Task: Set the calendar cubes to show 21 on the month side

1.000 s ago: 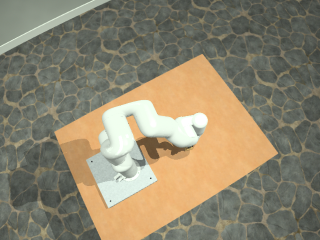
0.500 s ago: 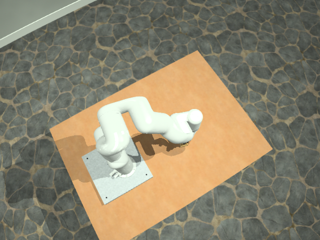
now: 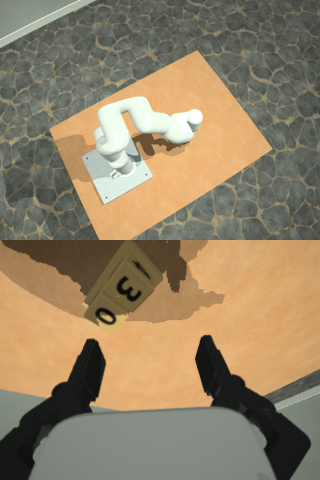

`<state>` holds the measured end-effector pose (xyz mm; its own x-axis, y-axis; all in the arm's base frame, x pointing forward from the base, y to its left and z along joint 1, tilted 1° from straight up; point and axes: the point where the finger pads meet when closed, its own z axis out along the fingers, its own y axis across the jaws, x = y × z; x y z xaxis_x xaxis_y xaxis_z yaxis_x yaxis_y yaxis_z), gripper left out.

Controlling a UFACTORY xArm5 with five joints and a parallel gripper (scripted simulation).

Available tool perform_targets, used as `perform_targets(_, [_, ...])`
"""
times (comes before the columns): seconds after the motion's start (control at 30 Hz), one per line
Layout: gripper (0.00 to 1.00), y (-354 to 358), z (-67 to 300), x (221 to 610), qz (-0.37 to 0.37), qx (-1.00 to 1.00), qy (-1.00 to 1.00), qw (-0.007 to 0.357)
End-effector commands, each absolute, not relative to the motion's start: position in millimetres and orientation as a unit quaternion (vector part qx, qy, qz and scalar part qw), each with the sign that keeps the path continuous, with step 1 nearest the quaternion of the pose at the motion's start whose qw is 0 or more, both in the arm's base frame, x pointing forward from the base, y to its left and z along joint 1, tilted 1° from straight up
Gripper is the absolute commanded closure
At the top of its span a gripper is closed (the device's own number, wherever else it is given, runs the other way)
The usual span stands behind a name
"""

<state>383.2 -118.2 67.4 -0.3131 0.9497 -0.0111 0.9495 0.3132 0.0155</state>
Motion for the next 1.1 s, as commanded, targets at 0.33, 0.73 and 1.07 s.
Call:
perform_targets(0.33, [0.00,-123.7,67.7,384.2,0.004,0.646,0.763,0.010])
perform_targets(0.73, [0.00,-129.7,66.8,383.9,0.005,0.711,0.703,0.010])
perform_targets(1.07, [0.00,-136.7,65.7,383.5,0.006,0.779,0.626,0.009])
